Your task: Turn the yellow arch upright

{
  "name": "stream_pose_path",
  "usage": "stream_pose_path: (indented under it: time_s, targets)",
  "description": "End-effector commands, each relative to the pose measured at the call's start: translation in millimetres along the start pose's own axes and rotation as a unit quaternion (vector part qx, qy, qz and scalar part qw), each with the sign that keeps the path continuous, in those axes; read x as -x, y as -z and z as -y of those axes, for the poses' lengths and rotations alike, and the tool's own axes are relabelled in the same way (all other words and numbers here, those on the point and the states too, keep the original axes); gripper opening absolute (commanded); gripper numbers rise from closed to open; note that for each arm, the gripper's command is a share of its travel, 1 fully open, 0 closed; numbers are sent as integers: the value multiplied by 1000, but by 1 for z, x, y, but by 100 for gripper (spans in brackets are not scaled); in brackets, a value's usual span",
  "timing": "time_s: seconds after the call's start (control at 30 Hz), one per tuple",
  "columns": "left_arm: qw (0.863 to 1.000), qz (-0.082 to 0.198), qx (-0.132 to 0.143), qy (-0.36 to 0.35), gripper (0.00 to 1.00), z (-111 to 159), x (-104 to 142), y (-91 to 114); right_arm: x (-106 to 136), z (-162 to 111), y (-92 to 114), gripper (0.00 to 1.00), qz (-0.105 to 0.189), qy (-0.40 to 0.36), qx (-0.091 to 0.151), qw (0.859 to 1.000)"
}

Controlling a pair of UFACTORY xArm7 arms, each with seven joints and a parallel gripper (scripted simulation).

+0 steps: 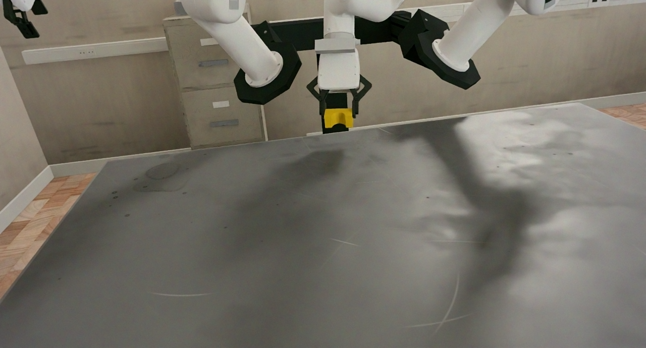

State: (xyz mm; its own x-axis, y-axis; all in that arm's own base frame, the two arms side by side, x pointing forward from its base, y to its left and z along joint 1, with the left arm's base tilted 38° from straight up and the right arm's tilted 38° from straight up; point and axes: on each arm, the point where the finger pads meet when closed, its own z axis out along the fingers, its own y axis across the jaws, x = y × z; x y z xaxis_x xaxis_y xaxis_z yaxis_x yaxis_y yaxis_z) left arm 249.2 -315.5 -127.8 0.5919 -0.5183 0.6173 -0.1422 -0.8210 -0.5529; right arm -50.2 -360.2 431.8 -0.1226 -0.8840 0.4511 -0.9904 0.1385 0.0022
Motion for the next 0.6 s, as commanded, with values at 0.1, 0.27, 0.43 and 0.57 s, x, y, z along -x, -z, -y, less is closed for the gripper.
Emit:
stream_pose_path:
  time_s: [0.1, 0.27, 0.43, 0.57]
  targets:
    - [1000, 7, 0, -1, 72, -1, 0, 1, -1, -1, 2, 100, -2, -1, -1, 1000]
    - [997, 72, -5, -3, 72, 0, 0, 0, -1, -1, 2, 100, -2, -1, -1, 1000]
    - [991, 132, -1, -2, 72, -1, -4, 1, -1, -1, 2, 100, -2, -1, -1, 1000]
    - [991, 136, 0, -1, 72, -2, -4, 1, -1, -1, 2, 100, -2, -1, -1, 1000]
